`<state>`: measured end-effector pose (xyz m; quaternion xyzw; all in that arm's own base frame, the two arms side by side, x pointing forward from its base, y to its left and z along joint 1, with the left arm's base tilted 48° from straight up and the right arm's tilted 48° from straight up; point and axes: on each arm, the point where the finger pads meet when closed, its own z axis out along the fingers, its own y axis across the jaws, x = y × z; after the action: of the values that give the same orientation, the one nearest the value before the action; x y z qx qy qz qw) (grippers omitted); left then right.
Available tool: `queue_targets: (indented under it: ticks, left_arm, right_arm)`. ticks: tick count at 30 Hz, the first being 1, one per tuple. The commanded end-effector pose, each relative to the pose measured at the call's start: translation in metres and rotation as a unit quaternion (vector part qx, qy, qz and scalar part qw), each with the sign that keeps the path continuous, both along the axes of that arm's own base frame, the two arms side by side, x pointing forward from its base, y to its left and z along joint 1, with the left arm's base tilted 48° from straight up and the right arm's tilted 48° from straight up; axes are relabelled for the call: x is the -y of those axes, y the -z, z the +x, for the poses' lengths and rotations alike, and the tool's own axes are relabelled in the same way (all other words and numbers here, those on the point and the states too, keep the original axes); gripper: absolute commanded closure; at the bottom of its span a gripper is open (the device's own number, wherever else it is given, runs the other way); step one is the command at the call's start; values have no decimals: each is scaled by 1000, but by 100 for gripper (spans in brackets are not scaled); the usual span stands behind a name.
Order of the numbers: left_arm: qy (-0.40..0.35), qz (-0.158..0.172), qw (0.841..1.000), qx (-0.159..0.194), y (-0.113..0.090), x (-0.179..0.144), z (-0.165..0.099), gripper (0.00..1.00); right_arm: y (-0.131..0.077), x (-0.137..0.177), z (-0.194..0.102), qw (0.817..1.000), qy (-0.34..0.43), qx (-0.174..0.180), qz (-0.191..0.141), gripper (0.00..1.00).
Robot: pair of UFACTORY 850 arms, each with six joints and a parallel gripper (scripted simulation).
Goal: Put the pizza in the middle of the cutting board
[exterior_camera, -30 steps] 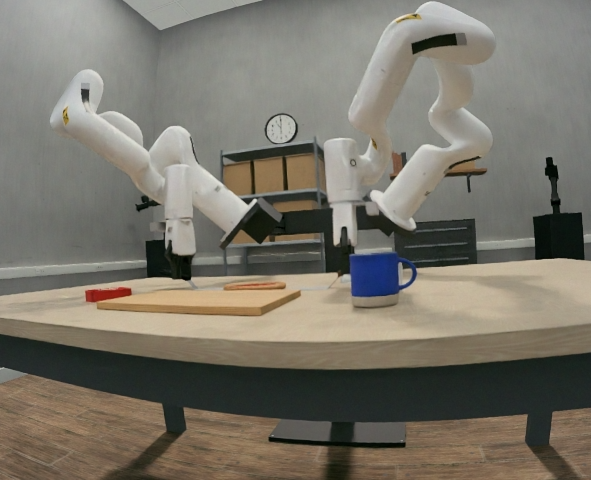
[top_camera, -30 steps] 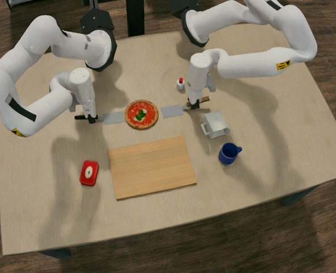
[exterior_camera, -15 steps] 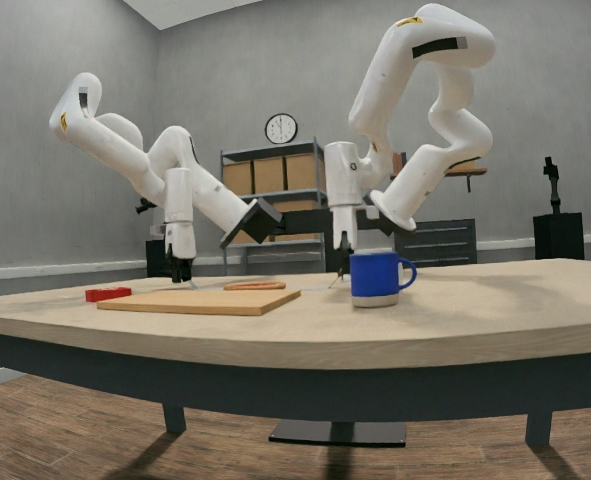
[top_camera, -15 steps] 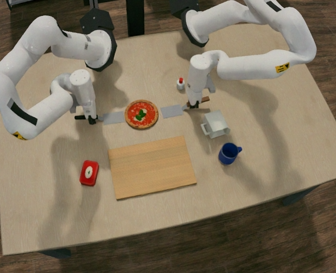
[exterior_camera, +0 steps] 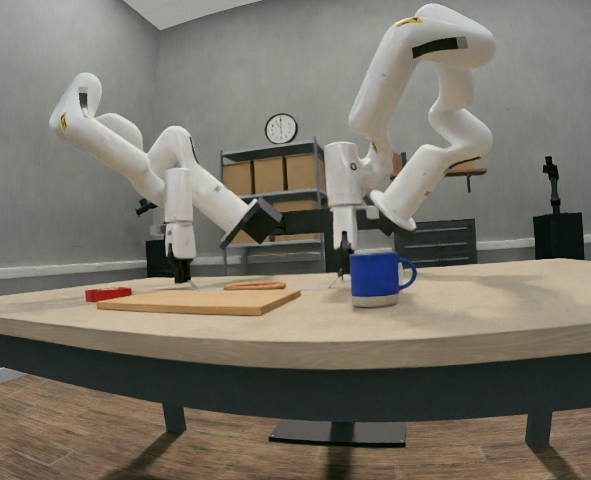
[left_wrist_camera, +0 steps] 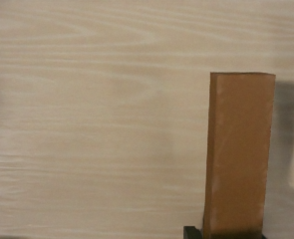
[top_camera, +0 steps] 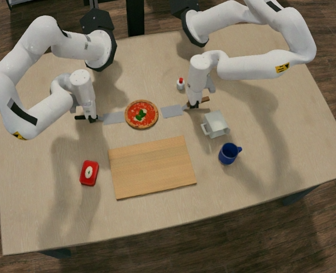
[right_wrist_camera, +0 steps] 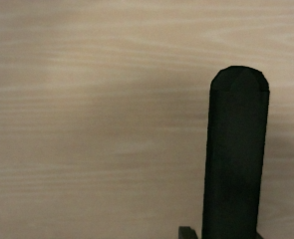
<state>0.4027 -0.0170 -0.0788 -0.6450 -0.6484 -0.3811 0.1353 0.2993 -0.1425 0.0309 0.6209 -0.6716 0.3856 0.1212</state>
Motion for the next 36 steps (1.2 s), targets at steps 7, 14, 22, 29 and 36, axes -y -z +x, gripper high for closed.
queue_targets:
  ticks: [7,14,22,29,36]
  left_arm:
    - [0,-1,1000,0,0,1,0,92]
    - [0,0,1000,0,-7,8,-3,92]
    - [0,0,1000,0,-22,22,-10,92]
    - [0,1,1000,0,-29,29,-13,92]
    - [0,1,1000,0,-43,44,-20,92]
  right_arm:
    - [0,0,0,1000,0,0,0,92]
    - [-7,-7,-4,1000,0,0,0,92]
    - [-22,-22,-10,1000,0,0,0,92]
    - [-29,-29,-14,1000,0,0,0,92]
    - [-43,-43,-21,1000,0,0,0,92]
